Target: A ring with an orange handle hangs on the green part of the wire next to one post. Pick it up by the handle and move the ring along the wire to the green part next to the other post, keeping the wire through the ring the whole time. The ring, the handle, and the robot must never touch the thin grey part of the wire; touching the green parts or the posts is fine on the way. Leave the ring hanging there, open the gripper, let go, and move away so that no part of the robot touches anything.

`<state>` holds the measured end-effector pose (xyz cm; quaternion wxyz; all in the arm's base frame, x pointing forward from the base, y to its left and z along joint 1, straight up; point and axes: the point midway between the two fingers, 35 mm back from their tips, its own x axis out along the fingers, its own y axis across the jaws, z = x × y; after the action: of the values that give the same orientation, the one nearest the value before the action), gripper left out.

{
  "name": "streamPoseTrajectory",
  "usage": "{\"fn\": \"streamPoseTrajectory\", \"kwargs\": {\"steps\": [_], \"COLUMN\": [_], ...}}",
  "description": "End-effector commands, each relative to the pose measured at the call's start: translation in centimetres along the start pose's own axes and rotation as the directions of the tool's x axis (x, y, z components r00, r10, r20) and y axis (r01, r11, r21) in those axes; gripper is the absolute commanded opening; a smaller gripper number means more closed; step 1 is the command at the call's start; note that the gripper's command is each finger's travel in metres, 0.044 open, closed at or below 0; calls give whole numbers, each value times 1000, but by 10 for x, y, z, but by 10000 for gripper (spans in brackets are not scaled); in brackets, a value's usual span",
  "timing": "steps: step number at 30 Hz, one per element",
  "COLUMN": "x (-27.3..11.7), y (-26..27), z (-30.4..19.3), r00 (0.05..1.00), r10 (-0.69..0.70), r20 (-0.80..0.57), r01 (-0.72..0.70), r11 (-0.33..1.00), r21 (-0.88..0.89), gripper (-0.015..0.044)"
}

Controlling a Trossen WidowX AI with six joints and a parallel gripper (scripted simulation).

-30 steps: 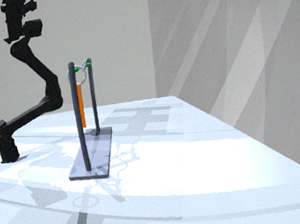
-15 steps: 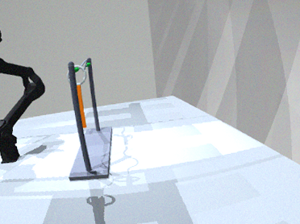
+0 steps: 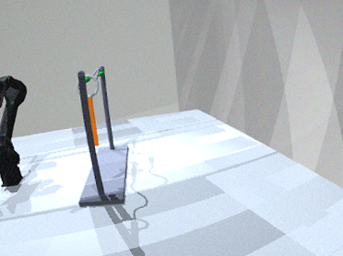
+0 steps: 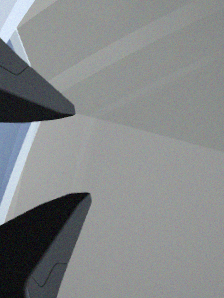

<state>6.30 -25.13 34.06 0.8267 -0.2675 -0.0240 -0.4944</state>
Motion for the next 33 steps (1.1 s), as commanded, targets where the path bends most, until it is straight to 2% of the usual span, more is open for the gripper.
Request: {"fn": "streamPoseTrajectory", "kwargs": {"steps": [1,8,14,17,27,33], "x": [4,-22,-75,-101,-106,-89], "y": [62,162,240,265,267,275], "z": [-42,-86,-107,-112,-110,-95], "r00": [972,825,609,509,497,530], "r10": [231,563,793,861,867,847], "r20": [-40,-44,-2,23,22,35], "r01": [-225,-528,-717,-766,-771,-759], "r11": [967,796,552,440,430,455], "r21": [117,295,425,468,471,466], "gripper": [160,160,160,160,160,160]}}
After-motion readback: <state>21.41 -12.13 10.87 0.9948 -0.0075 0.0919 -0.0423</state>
